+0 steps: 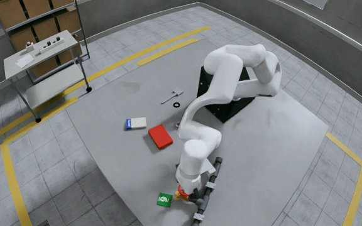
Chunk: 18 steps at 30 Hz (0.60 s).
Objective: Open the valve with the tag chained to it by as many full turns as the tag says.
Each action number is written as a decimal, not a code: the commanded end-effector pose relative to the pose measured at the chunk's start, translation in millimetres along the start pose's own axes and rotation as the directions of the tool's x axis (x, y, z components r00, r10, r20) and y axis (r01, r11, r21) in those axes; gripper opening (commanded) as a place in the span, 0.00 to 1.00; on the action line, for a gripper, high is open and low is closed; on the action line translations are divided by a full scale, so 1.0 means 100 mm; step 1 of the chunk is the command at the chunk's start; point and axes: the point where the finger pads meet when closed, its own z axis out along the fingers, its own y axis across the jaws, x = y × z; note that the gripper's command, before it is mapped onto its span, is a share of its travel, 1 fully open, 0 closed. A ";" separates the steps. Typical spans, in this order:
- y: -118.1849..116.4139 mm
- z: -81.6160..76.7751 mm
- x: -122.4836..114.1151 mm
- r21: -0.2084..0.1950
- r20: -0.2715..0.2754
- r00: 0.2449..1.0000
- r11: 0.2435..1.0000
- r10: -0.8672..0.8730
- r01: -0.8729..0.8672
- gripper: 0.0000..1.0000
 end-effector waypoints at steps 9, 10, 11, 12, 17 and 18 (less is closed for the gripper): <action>0.01 -0.02 -0.01 -0.006 0.017 0.759 0.759 0.651 -0.651 1.00; 0.01 -0.02 -0.01 -0.006 0.017 0.759 0.759 0.651 -0.651 1.00; 0.01 -0.02 -0.01 -0.009 0.022 0.631 0.631 0.776 -0.776 1.00; 0.01 -0.02 -0.01 -0.010 0.022 0.598 0.598 0.801 -0.801 1.00; 0.01 -0.02 -0.01 -0.015 0.030 0.369 0.370 0.929 -0.929 1.00; 0.01 -0.02 -0.01 -0.016 0.030 0.350 0.350 0.936 -0.937 1.00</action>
